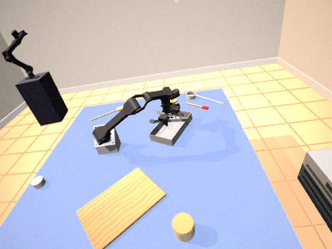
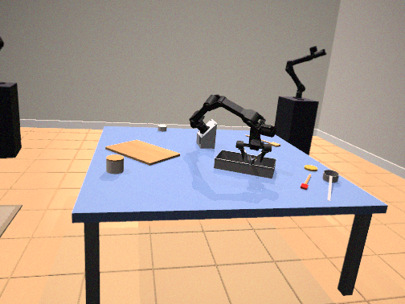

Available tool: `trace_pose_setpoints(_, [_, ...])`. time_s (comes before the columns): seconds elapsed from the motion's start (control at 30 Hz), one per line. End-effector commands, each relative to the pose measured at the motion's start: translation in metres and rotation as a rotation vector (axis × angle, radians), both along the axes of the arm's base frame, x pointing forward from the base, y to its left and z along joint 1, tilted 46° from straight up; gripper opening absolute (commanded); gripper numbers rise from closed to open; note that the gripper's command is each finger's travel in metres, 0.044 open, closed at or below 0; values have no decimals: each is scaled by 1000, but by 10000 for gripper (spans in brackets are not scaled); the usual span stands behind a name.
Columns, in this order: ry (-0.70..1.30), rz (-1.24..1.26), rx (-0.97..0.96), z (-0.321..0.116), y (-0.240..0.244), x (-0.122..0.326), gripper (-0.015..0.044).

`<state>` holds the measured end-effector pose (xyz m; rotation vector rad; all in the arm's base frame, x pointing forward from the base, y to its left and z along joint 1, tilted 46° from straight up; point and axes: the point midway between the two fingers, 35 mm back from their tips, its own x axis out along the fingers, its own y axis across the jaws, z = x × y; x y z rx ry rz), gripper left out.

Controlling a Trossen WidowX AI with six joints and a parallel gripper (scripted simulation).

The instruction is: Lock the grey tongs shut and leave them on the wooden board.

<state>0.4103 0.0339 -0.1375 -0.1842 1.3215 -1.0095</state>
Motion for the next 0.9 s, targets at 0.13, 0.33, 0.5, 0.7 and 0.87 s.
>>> trace_pose_setpoints(0.13, [1,-1,-1,-3,-3,-1,427])
trace_pose_setpoints(0.33, [1,-1,-1,-3,-3,-1,387])
trace_pose_setpoints(0.5, [1,-1,-1,-3,-3,-1,353])
trace_pose_setpoints(0.7, [1,-1,-1,-3,-3,-1,313])
trace_pose_setpoints(0.87, [1,-1,-1,-3,-3,-1,280])
